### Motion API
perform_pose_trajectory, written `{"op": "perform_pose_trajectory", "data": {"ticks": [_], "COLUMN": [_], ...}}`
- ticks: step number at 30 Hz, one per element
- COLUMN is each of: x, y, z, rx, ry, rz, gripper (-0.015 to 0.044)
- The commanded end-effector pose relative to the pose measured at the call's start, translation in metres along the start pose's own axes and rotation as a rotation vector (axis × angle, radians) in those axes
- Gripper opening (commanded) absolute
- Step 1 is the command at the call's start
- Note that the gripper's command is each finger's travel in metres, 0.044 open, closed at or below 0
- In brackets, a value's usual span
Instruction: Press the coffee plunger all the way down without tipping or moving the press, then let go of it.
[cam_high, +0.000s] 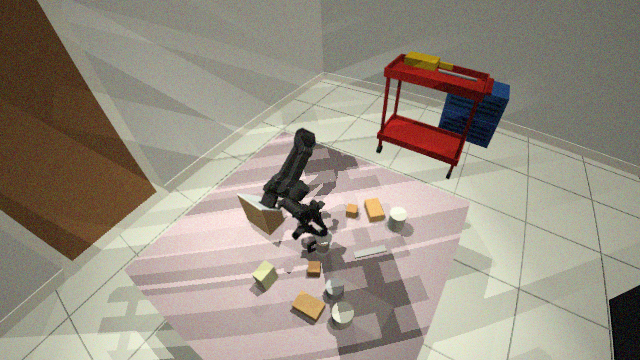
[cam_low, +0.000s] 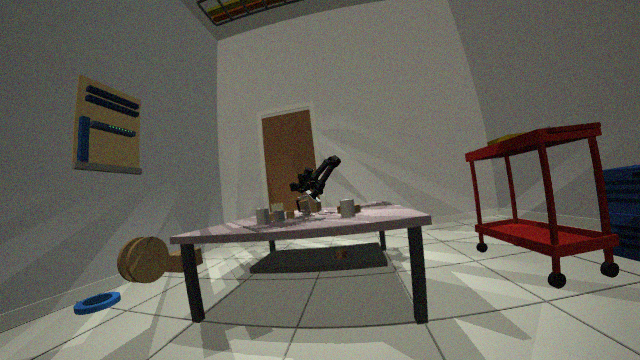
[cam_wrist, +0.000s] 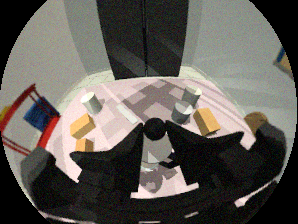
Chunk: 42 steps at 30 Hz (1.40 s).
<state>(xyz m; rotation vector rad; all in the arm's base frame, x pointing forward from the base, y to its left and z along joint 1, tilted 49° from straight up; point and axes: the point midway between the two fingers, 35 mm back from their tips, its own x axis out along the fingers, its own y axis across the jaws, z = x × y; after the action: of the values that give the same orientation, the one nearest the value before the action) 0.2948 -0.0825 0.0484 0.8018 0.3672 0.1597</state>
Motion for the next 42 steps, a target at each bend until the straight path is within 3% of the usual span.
{"op": "perform_pose_trajectory", "data": {"ticks": [1, 34, 42], "x": [0.0032, 0.0037, 0.0037], "y": [0.0005, -0.0022, -0.0022], "z": [-0.007, -0.0019, -0.0019], "rx": [0.02, 0.012, 0.012], "ry": [0.026, 0.015, 0.015], "rz": [0.009, 0.007, 0.007], "gripper": [0.0119, 0.0119, 0.0329]}}
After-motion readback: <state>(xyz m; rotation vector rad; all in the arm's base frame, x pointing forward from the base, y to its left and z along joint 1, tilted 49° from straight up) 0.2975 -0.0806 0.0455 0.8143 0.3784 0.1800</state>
